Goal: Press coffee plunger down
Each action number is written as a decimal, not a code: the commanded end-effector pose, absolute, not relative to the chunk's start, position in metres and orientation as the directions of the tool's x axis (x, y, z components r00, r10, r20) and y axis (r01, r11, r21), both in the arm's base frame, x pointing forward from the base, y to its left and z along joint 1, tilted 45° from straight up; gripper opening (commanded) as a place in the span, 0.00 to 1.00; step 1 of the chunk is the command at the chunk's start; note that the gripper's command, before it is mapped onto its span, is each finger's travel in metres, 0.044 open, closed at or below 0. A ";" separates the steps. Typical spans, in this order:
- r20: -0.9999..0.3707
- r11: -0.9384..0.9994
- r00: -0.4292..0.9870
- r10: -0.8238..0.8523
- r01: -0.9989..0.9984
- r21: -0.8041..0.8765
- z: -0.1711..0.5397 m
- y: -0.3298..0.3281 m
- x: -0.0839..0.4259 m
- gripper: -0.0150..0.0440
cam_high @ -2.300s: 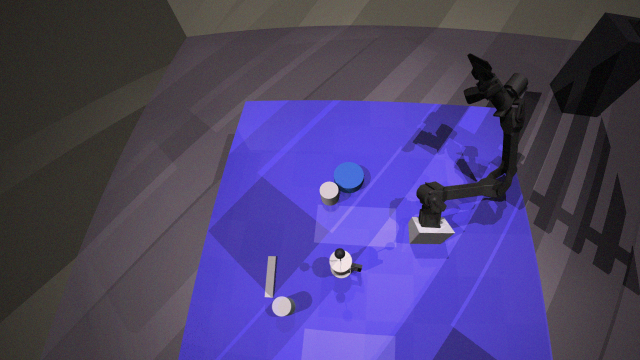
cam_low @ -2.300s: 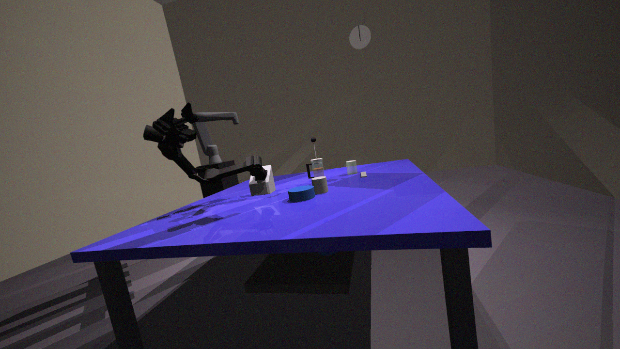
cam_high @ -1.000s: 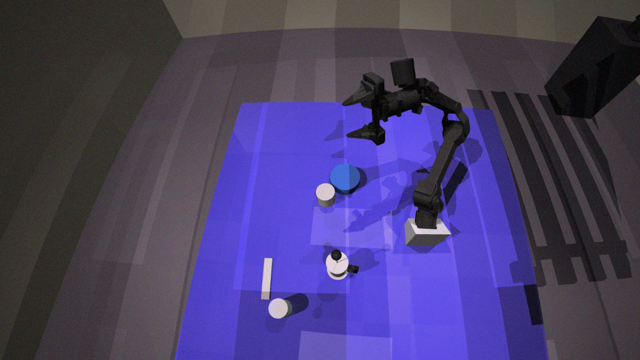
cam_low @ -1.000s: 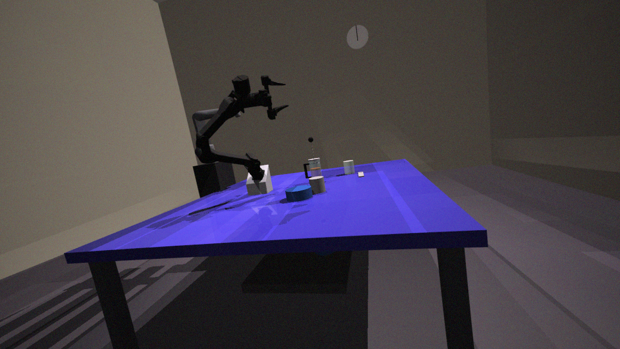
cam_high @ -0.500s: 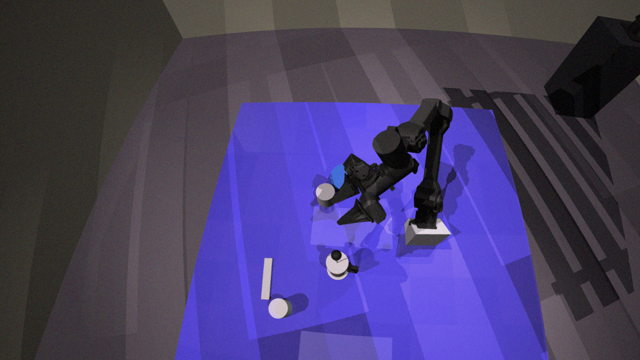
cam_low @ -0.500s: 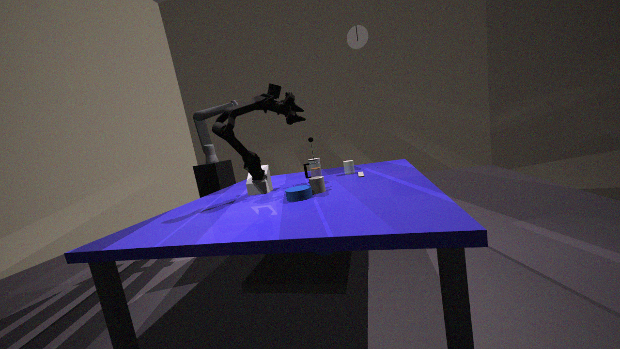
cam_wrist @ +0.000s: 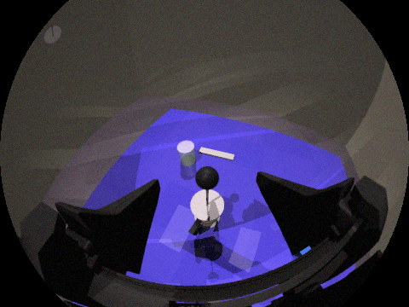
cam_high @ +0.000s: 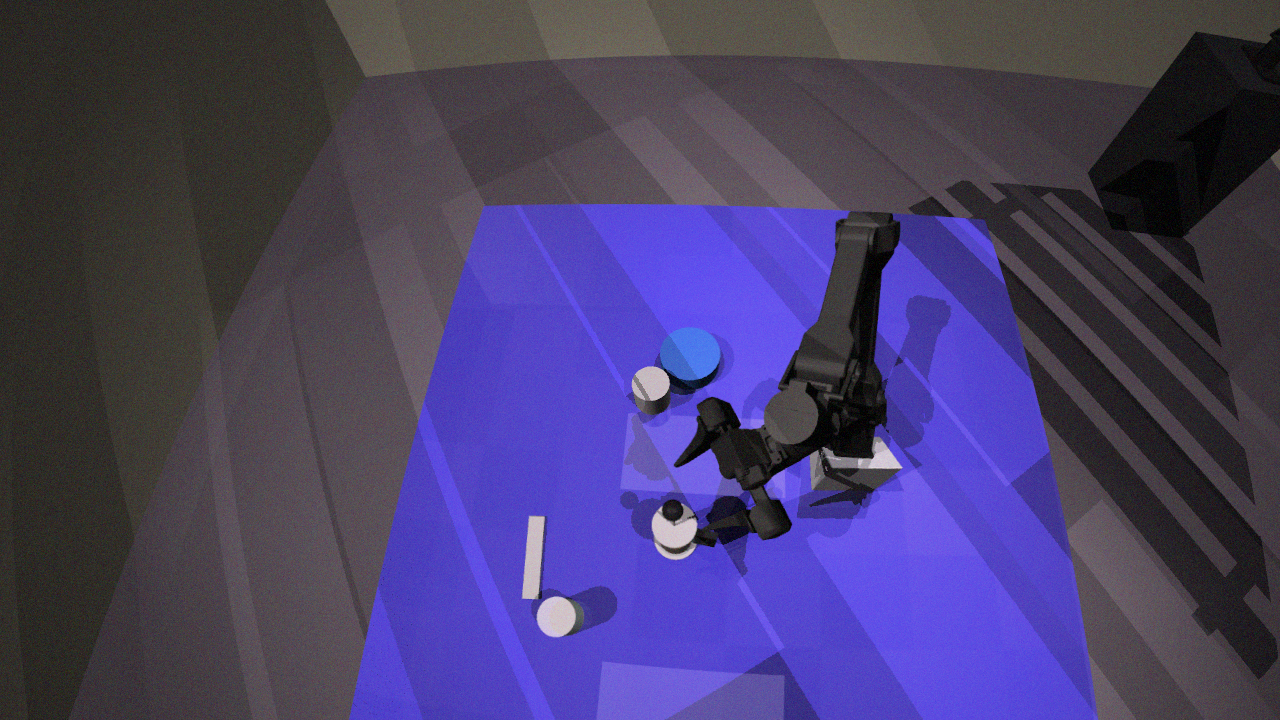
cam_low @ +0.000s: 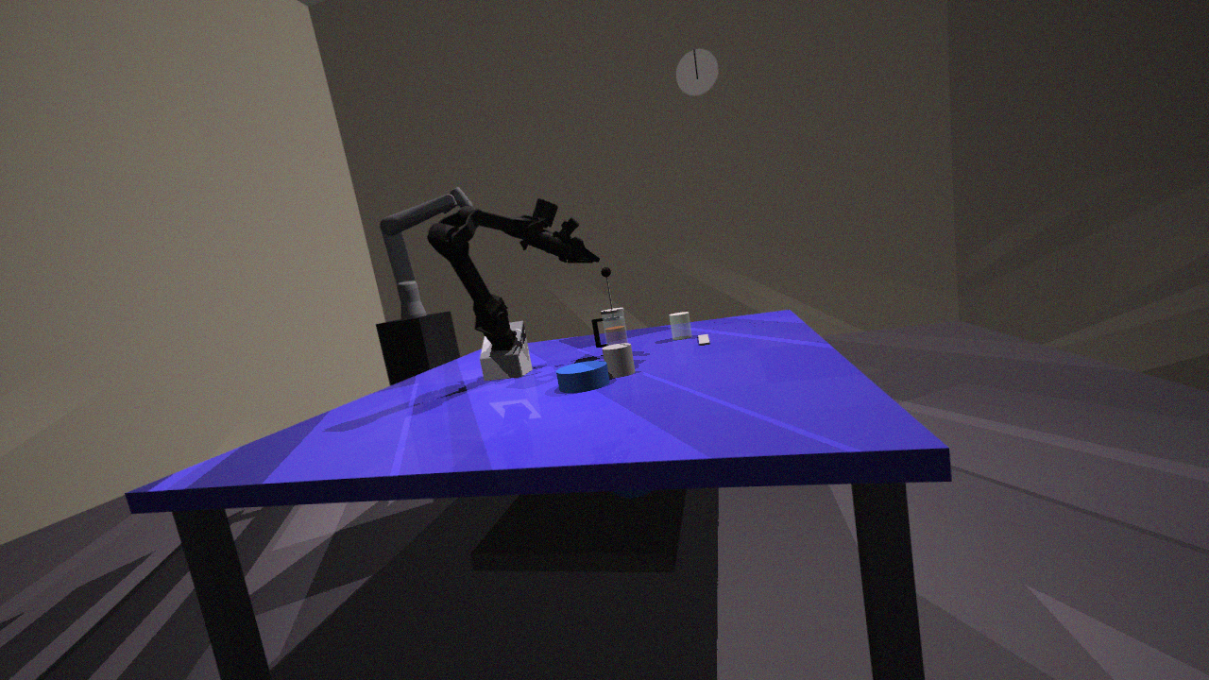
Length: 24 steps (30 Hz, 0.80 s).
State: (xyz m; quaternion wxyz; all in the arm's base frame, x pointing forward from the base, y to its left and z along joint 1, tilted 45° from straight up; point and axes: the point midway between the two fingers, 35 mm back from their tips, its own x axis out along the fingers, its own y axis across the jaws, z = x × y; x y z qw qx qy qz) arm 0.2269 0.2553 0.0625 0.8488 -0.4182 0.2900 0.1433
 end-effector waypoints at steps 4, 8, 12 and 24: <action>-0.610 0.597 0.793 -0.005 -0.487 -0.638 0.052 0.243 0.226 1.00; -0.610 0.597 0.792 -0.005 -0.487 -0.637 0.049 0.243 0.230 1.00; -0.610 0.598 0.792 -0.005 -0.487 -0.637 0.045 0.243 0.235 1.00; -0.609 0.598 0.793 -0.005 -0.486 -0.638 0.033 0.243 0.250 1.00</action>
